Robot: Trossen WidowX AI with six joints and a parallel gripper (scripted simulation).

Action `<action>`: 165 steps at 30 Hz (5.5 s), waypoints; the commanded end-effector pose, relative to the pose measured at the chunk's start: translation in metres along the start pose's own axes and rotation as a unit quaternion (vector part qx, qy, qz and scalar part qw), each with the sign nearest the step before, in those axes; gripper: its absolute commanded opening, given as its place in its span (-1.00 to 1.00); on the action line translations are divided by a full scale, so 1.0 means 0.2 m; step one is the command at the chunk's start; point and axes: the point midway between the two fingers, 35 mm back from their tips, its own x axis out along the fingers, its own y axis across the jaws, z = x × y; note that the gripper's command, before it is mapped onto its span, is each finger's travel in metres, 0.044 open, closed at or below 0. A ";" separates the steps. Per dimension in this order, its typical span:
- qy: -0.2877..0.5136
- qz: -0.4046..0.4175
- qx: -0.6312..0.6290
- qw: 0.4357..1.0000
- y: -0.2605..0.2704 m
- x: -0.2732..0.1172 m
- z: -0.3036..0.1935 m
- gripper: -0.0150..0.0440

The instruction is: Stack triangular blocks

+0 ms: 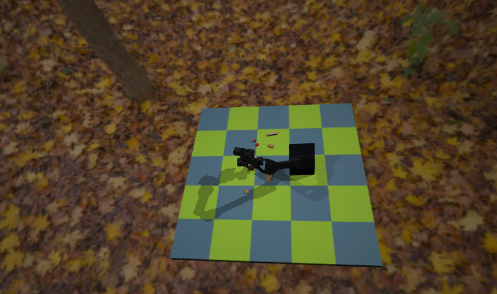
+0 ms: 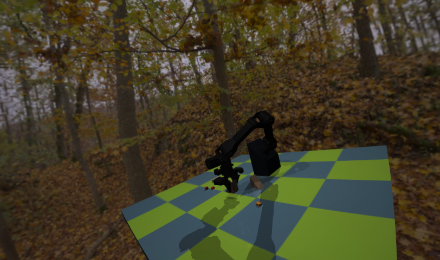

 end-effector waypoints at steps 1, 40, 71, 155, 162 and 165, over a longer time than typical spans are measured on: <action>-0.001 -0.001 0.003 1.000 0.00 0.00 0.00 -0.49; 0.000 0.001 0.001 1.000 0.00 0.04 0.00 -0.49; -0.001 0.004 -0.002 1.000 0.00 0.13 0.00 0.75; 0.001 -0.418 -0.908 -0.002 0.02 -0.06 -0.40 1.00; 0.001 -0.418 -0.908 -0.002 0.02 -0.02 -0.36 1.00; 0.001 -0.418 -0.908 -0.002 0.02 0.00 -0.34 1.00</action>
